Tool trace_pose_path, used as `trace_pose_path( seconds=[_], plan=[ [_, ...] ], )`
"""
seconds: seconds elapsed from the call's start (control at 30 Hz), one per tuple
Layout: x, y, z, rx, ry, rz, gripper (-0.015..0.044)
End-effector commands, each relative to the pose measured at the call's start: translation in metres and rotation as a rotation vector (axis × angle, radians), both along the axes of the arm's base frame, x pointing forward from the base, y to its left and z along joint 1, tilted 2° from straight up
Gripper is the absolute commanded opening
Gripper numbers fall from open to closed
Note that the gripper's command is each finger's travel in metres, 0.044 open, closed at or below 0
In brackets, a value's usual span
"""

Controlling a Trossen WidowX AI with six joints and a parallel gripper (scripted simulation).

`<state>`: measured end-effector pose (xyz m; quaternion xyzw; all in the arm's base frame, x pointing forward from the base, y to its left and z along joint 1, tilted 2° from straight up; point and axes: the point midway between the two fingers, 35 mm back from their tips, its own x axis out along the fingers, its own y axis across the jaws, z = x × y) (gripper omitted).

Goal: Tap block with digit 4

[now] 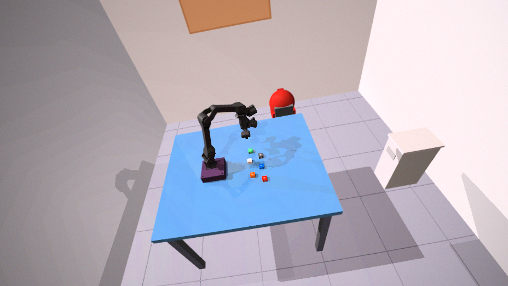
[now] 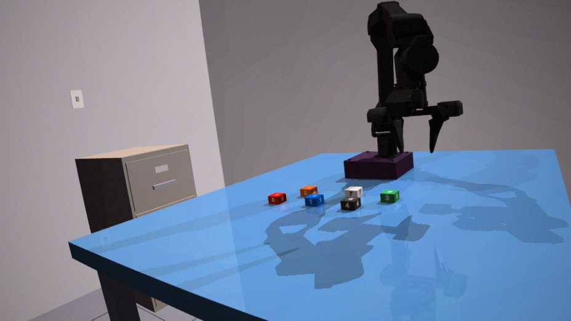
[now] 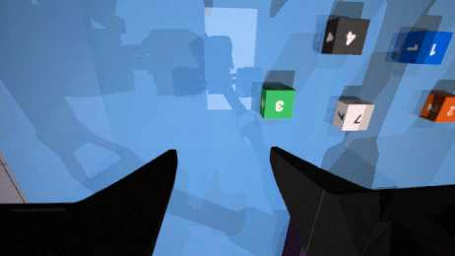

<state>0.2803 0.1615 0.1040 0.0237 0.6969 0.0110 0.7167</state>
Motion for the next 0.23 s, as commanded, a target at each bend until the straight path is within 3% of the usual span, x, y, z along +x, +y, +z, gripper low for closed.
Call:
trace_pose_path(
  seconds=[0.0, 0.2],
  plan=[
    [-0.0317, 0.0279, 0.0211, 0.002, -0.002, -0.010, 0.0387],
    [-0.0337, 0.0295, 0.0222, 0.002, -0.001, -0.010, 0.0400]
  ],
)
